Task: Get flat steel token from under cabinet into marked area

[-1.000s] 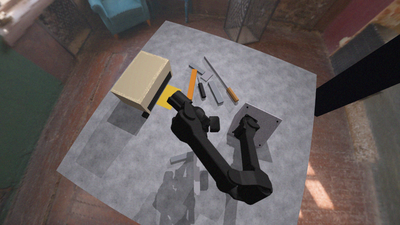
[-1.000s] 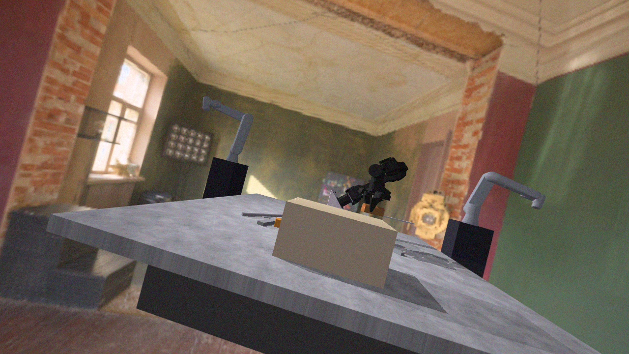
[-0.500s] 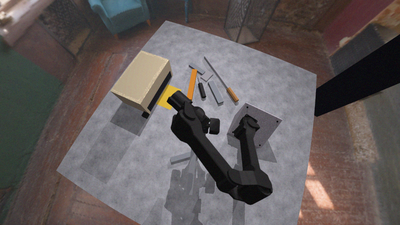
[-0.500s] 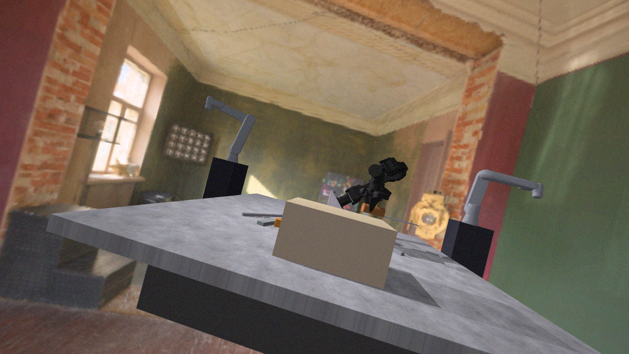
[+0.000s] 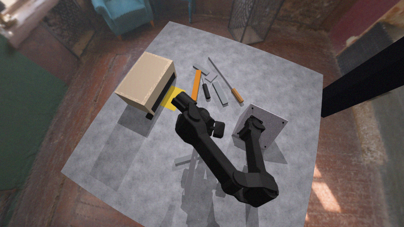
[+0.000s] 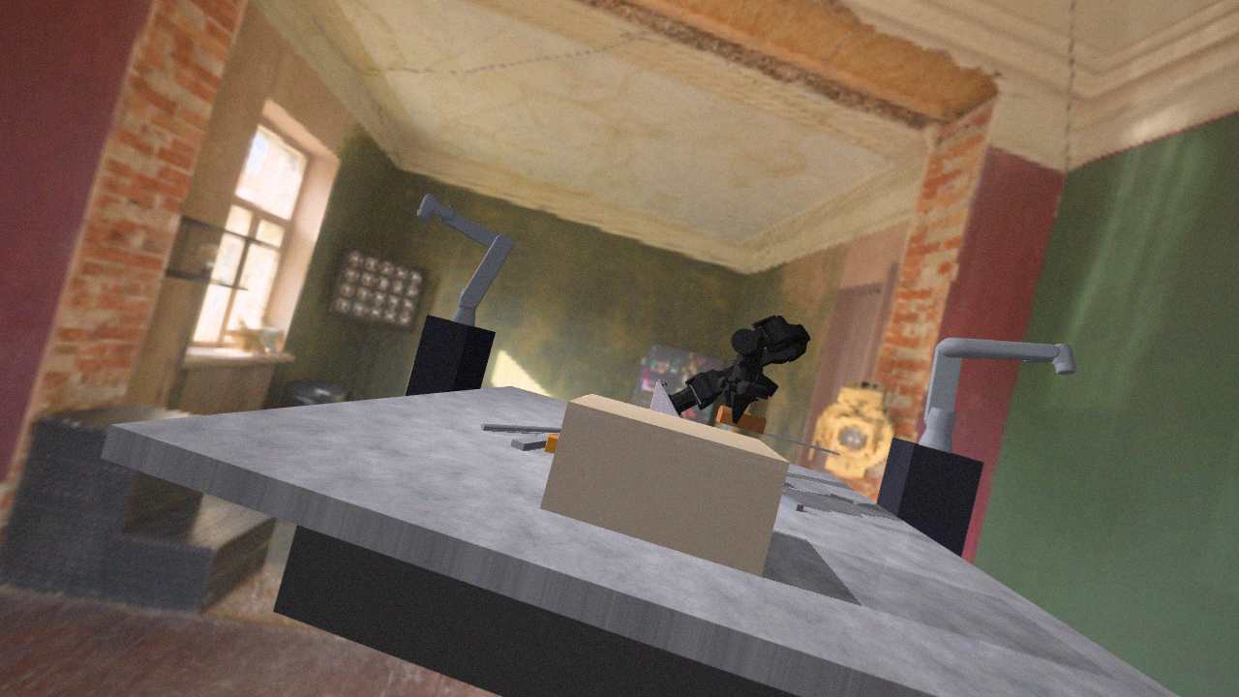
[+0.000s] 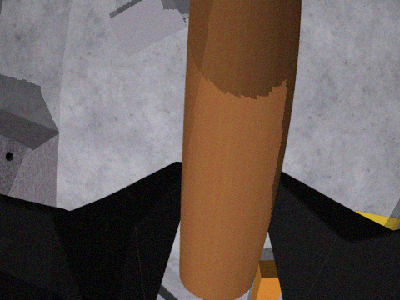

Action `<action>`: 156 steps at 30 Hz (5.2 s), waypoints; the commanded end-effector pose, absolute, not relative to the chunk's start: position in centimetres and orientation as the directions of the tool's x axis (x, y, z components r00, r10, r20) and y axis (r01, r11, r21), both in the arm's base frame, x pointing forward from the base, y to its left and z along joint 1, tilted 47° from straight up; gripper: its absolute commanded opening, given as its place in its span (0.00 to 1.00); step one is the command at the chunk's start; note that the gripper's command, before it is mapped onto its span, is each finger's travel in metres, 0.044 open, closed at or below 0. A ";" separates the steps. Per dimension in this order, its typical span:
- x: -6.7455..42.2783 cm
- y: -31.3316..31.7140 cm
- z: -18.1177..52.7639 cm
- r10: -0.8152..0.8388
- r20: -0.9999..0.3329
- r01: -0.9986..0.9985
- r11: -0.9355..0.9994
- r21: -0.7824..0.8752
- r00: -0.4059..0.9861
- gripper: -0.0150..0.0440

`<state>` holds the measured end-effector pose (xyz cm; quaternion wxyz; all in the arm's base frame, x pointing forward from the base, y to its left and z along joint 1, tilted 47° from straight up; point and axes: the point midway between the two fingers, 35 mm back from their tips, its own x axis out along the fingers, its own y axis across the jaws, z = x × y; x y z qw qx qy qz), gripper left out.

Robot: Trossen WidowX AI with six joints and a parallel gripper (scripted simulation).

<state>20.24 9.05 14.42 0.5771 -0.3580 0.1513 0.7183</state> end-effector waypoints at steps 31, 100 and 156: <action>20.2 9.0 14.4 0.726 -0.684 -0.994 -0.106 0.000 -0.077 0.25; 20.2 9.0 14.4 0.726 -0.684 -0.890 0.260 0.376 -0.077 0.25; 20.2 9.0 14.4 0.726 -0.684 -0.613 0.506 0.606 -0.077 0.25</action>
